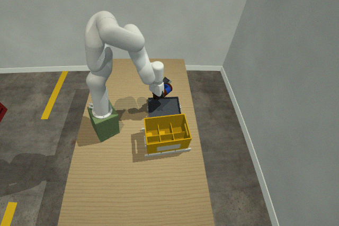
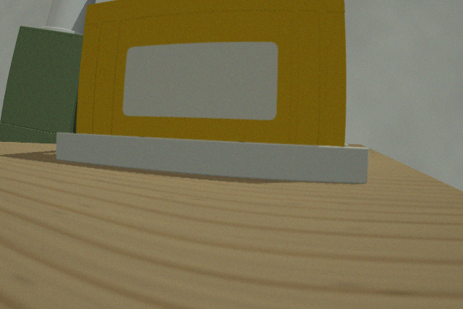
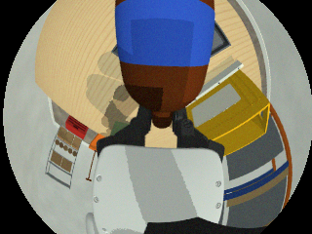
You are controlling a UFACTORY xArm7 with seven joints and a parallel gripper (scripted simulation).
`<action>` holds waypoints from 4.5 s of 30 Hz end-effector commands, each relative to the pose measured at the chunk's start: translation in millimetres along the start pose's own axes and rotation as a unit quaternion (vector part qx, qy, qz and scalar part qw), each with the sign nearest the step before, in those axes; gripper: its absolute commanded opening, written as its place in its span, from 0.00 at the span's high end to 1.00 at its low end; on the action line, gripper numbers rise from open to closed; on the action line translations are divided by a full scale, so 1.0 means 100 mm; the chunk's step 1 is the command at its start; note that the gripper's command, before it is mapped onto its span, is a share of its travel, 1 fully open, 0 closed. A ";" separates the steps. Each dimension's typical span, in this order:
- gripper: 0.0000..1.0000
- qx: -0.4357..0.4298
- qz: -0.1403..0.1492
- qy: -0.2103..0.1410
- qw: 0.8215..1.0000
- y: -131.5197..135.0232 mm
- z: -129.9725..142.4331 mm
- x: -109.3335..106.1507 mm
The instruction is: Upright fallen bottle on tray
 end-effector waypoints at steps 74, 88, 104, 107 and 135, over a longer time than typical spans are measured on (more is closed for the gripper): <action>1.00 -0.128 0.000 0.002 0.992 0.01 0.00 -0.11; 1.00 -0.131 0.000 0.002 0.991 0.01 0.00 -0.11; 1.00 -0.179 0.000 0.002 0.984 0.01 0.00 -0.11; 1.00 -0.203 0.000 0.002 0.979 0.01 0.00 -0.11; 1.00 -0.259 0.001 0.001 0.966 0.01 0.00 -0.11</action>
Point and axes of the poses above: the point where the finger pads meet when closed, its own x axis out along the fingers, its own y axis across the jaws, z = x × y, the point moved 9 cm from there along -x, back along the fingers, and after that the axes turned 11 degrees about -x, right-handed, at the moved point
